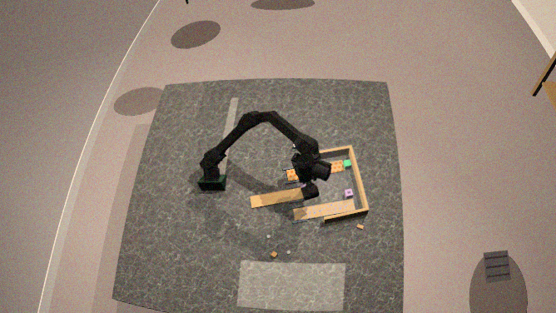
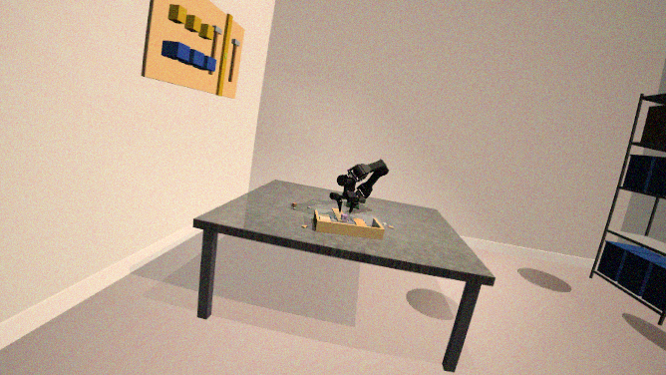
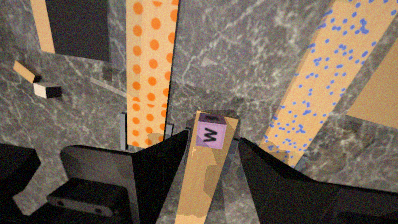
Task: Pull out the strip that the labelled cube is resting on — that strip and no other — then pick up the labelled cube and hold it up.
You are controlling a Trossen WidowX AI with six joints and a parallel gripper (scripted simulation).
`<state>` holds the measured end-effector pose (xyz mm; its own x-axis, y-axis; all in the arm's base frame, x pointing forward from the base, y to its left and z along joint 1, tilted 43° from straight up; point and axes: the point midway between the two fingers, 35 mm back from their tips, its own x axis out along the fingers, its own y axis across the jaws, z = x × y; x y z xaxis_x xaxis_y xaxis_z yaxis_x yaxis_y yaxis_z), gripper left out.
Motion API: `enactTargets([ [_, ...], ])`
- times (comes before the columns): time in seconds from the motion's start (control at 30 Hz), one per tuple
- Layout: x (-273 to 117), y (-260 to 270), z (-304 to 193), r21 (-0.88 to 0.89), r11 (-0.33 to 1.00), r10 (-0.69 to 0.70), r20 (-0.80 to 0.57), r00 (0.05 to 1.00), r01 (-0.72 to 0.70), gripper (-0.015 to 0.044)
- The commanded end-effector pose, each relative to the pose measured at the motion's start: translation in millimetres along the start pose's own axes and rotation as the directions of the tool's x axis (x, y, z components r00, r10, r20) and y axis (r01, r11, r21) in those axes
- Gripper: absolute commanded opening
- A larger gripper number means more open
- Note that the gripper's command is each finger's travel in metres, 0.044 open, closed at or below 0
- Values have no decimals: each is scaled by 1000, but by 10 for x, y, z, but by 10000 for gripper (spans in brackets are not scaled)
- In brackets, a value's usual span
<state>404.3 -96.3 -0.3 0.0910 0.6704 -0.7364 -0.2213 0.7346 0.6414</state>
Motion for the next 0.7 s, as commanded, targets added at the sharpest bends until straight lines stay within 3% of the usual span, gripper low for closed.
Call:
enactTargets([
  [0.0,94,11,-16,7,1000,8,-2,1000,-8,250],
  [0.67,328,27,-25,7,1000,10,-2,1000,-10,250],
])
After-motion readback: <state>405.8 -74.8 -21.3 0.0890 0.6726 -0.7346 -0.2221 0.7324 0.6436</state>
